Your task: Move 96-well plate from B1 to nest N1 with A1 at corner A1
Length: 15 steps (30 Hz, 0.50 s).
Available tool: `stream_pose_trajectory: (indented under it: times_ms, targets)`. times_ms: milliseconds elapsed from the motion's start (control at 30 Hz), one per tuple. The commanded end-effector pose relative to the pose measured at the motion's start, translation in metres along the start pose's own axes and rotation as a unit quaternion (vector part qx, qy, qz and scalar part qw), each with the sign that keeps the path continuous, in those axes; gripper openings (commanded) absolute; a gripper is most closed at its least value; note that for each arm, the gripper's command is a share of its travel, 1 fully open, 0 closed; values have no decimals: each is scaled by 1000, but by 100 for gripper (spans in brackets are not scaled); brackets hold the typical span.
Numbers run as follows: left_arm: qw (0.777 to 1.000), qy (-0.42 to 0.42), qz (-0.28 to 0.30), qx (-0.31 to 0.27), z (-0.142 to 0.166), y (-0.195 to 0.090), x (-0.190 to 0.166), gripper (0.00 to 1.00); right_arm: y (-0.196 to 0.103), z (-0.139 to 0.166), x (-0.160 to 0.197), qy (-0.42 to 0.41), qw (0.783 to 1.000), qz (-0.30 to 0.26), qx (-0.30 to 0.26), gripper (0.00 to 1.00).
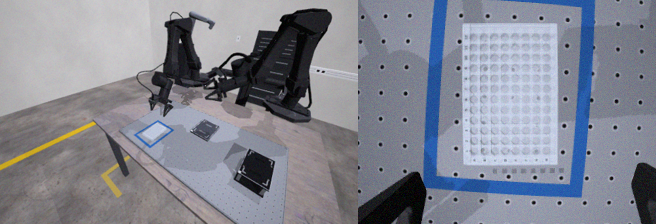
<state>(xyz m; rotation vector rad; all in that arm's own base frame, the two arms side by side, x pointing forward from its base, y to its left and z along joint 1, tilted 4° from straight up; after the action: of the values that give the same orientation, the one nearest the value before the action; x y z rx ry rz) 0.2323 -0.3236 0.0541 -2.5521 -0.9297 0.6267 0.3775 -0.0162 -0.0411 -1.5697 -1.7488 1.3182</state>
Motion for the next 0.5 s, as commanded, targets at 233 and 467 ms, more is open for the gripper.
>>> stream_pose_trajectory:
  times_ms: [233, 467]
  targets:
    - [1000, 5, 16, -26, -16, -3, -8, 100, -2, -15, -7, 7, 1000, 8, -23, 100]
    - [1000, 5, 16, -26, -16, -3, -8, 100, -2, -15, -7, 7, 1000, 8, -23, 100]
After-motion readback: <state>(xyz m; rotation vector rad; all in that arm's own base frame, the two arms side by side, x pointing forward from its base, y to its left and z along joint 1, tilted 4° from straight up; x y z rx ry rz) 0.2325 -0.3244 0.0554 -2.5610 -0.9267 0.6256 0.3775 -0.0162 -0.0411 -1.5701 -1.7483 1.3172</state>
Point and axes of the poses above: on each arm, the point where the finger pads meet when closed, its own y axis out along the fingers, its own x axis across the jaws, z = x × y, the point moved 5 cm from there along -y, back along the fingers, and after that the axes turned 15 degrees about -y, right-handed, at the moved point
